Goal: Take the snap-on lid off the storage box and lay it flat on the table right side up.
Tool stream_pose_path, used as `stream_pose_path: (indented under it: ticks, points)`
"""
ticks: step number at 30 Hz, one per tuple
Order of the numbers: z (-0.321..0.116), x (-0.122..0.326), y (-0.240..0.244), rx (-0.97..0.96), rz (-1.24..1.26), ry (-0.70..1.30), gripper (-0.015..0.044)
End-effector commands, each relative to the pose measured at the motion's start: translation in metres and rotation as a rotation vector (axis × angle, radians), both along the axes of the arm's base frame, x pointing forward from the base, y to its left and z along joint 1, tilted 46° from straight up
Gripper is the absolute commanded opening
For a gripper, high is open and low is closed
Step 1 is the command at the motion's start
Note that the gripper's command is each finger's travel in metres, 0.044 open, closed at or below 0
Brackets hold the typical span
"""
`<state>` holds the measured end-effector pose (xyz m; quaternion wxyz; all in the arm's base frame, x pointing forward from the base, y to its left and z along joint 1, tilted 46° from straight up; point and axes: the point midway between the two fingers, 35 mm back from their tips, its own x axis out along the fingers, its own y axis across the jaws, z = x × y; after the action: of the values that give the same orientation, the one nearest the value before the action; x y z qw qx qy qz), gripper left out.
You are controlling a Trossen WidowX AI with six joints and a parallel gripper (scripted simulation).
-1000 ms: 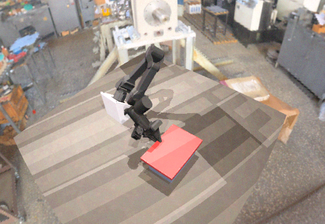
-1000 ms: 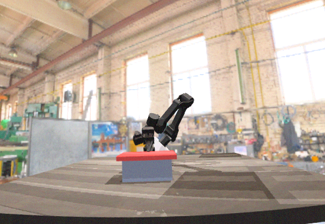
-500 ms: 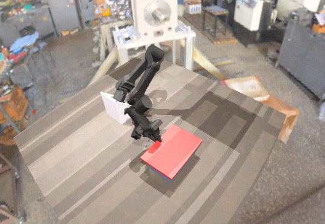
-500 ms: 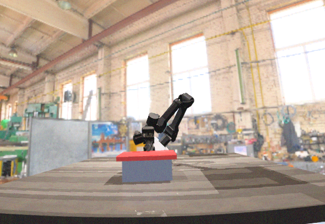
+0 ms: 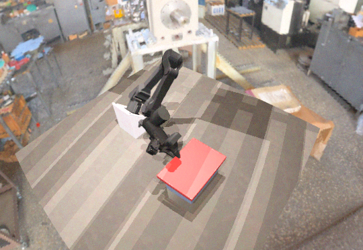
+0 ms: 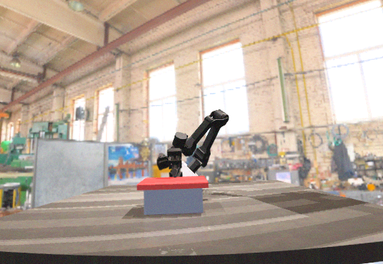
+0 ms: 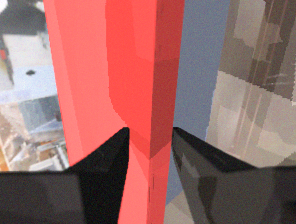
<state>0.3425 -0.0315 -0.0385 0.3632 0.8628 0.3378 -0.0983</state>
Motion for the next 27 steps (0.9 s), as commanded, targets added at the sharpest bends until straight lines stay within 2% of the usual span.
stream_pose_path:
  ticks: [1,27]
  points:
    - [0.0031,-0.0001,-0.0039,-0.001,-0.002,-0.011,0.0]
    - [0.0048,0.0005,-0.0055,0.0,-0.004,-0.006,0.0]
